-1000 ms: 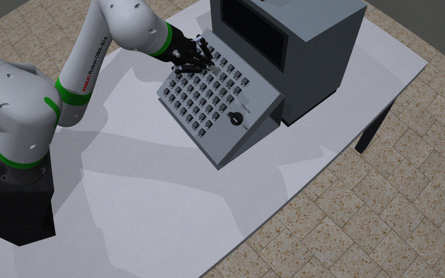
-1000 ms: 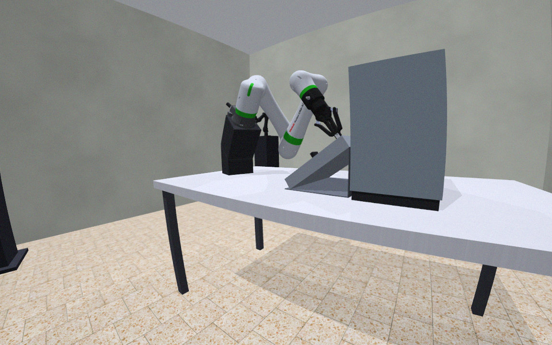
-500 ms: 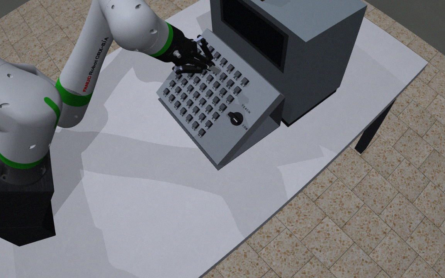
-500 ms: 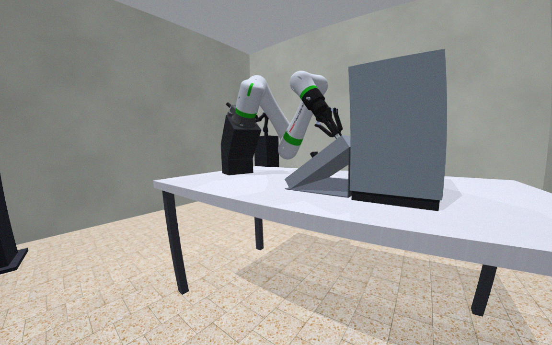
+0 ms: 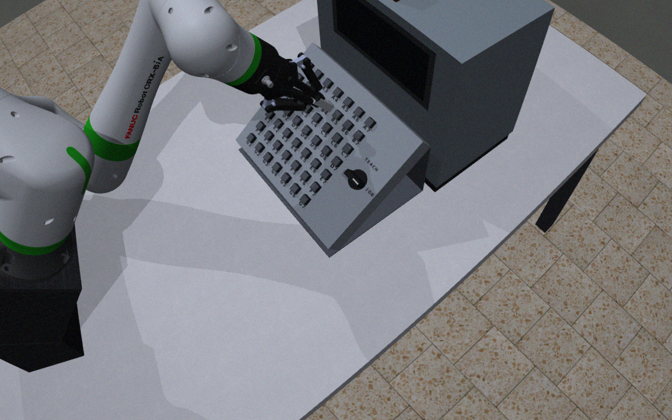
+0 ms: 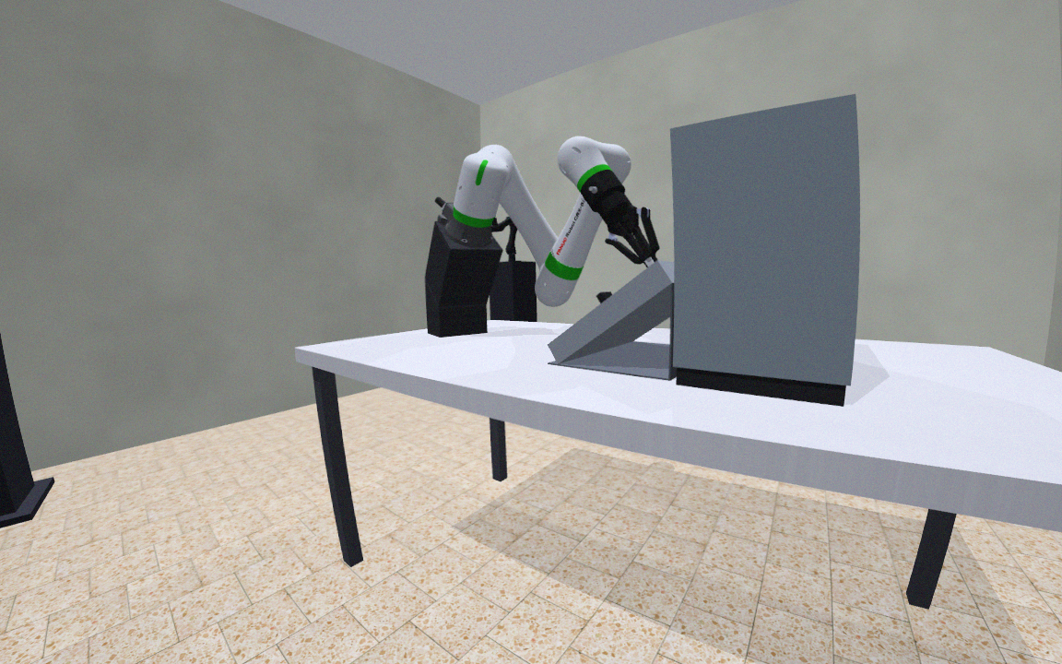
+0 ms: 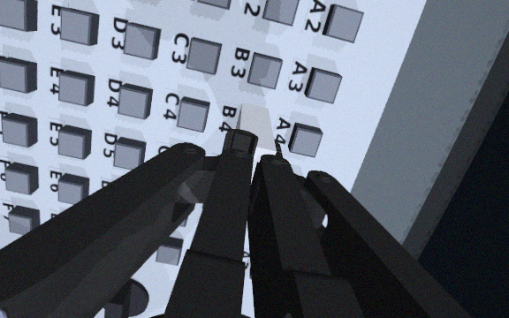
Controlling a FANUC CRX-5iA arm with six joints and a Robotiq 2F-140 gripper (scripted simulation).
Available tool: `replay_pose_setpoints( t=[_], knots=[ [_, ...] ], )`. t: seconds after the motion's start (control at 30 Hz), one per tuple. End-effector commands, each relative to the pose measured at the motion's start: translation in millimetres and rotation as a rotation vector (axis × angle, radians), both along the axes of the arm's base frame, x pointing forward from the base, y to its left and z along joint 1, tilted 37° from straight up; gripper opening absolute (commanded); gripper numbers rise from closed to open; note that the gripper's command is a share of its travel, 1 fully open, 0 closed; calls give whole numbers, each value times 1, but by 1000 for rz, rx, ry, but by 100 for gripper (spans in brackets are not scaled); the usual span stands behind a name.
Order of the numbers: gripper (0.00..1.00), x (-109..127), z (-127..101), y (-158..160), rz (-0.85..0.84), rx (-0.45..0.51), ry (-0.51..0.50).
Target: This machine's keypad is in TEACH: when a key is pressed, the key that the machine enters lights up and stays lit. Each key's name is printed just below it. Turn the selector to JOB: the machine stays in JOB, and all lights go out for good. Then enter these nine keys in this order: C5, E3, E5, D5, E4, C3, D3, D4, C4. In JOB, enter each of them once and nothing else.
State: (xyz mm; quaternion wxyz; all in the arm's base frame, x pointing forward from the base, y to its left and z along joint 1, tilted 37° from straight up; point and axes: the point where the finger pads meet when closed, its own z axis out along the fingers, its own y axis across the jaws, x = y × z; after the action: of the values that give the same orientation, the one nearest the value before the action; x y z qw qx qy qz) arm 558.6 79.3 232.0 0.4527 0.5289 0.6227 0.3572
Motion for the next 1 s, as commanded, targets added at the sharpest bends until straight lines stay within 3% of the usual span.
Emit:
replay_pose_setpoints(
  t=[0.0, 0.47, 0.97],
  knots=[
    [0, 0, 0, 0, 0, -1, 0],
    [0, -2, 1, 0, 0, -1, 0],
    [0, -21, 8, 1, 0, -1, 0]
  ],
)
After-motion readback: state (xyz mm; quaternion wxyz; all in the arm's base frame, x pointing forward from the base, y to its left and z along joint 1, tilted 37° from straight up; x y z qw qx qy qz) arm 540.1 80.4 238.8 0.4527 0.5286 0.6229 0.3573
